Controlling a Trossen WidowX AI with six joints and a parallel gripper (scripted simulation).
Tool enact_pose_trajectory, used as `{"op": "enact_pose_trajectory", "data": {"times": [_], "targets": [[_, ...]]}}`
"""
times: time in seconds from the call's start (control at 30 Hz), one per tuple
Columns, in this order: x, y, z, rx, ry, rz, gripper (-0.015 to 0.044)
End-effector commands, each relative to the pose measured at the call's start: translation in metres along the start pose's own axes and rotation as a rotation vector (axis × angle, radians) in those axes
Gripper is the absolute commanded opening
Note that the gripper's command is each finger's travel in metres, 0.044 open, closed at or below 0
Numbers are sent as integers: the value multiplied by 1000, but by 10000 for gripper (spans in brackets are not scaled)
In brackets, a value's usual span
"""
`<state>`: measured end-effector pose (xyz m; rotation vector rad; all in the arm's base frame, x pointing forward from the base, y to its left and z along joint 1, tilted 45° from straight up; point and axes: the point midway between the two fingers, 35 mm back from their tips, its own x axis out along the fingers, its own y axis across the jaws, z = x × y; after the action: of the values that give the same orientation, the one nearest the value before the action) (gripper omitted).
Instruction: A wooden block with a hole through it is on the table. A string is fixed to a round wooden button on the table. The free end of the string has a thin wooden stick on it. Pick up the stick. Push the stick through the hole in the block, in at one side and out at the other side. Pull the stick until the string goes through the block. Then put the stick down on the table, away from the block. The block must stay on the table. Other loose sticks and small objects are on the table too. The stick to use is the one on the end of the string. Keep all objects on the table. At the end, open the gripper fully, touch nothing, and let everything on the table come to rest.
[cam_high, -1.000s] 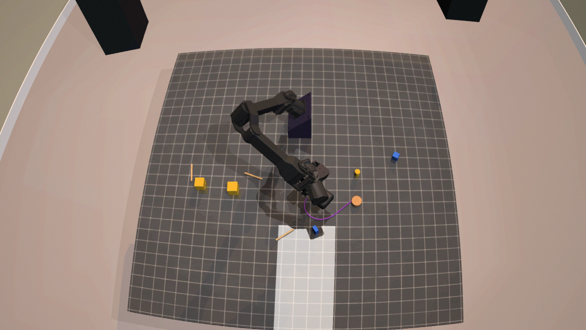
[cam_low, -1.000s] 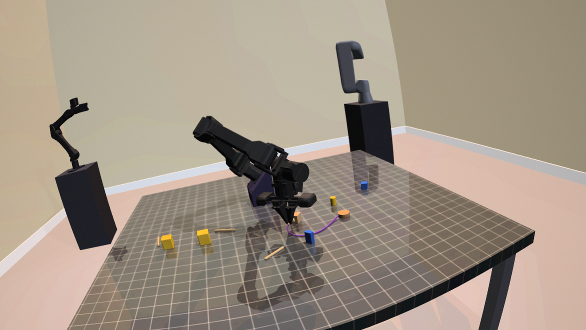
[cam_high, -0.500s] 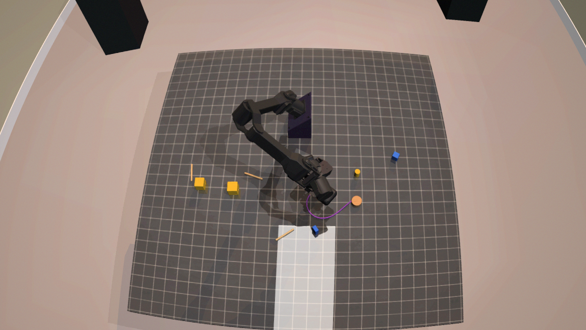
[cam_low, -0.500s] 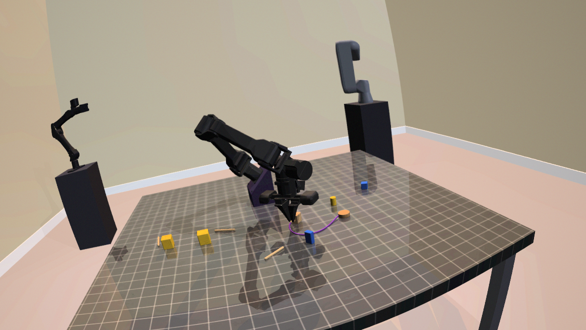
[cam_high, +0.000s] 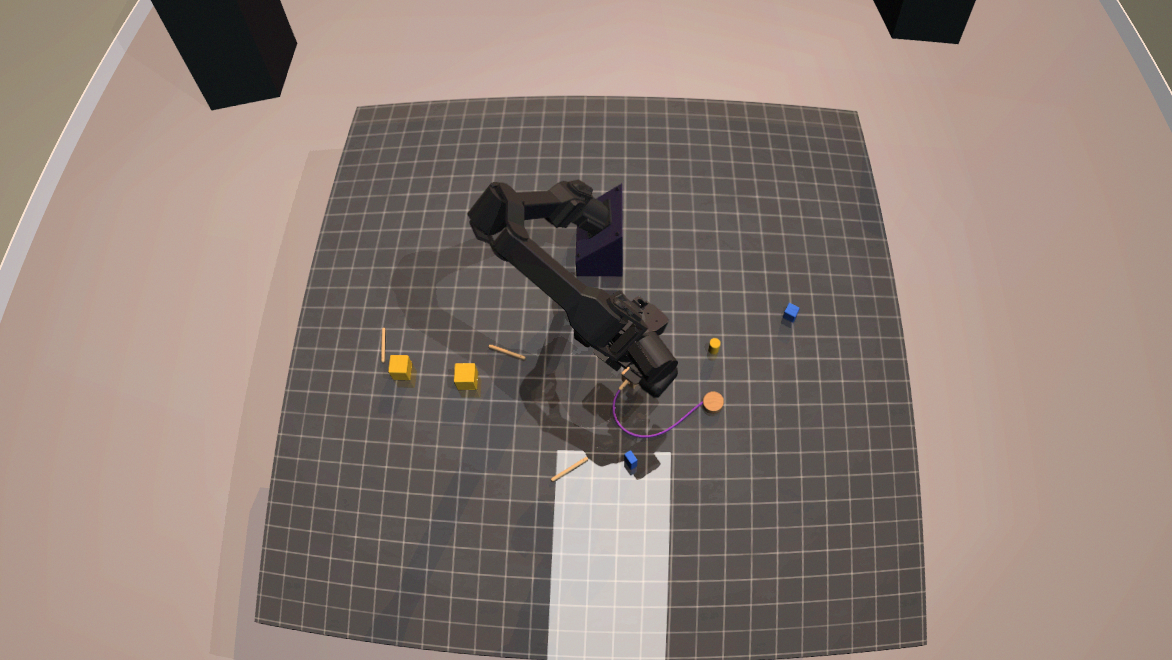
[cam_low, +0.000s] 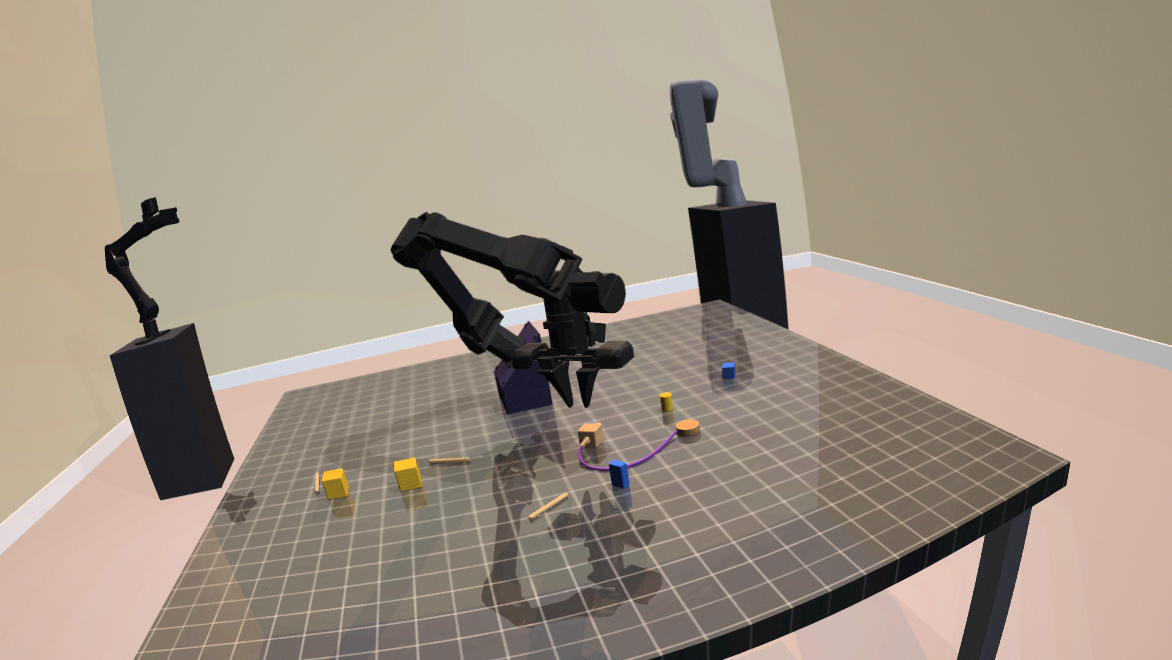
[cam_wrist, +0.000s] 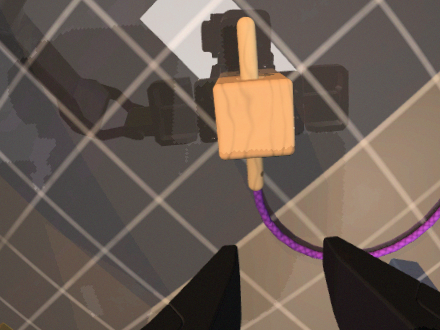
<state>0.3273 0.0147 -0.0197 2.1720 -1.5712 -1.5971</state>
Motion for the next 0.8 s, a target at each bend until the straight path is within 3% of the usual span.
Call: {"op": "enact_pose_trajectory", "data": {"times": [0.0,0.17,0.77], "targets": [[-15,3,-1,7,-5,3,123],[-14,-1,1,149,6,-17,123],[-13,-1,33,1849,-21,7,123]]}}
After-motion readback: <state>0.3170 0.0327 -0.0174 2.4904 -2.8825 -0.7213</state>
